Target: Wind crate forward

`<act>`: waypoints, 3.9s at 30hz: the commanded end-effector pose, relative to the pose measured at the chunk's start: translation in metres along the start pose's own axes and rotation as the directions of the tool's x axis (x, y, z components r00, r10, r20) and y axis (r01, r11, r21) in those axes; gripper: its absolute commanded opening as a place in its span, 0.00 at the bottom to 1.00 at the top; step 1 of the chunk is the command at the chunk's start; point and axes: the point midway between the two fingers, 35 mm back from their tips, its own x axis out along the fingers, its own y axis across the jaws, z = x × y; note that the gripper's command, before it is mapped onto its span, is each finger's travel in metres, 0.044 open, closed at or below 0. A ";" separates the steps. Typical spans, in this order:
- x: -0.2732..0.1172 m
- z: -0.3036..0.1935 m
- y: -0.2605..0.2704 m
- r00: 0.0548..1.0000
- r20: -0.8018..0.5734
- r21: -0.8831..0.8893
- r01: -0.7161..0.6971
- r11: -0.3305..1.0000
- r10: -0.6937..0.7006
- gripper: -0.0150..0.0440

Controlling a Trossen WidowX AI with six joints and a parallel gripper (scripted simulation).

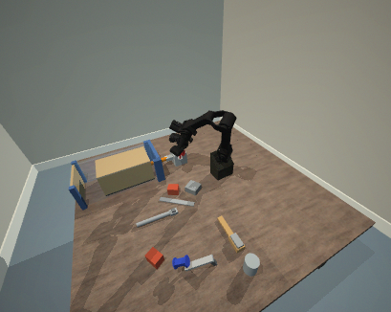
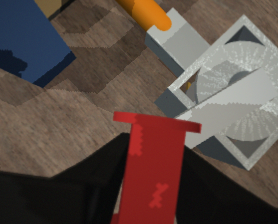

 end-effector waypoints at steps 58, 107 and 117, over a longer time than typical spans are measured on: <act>-0.013 -0.031 -0.069 0.999 -0.018 0.020 0.028 0.999 -0.027 0.25; -0.010 -0.022 -0.123 0.999 -0.016 0.020 0.033 0.999 -0.033 0.25; -0.008 -0.017 -0.133 0.999 -0.015 0.020 0.034 0.999 -0.033 0.25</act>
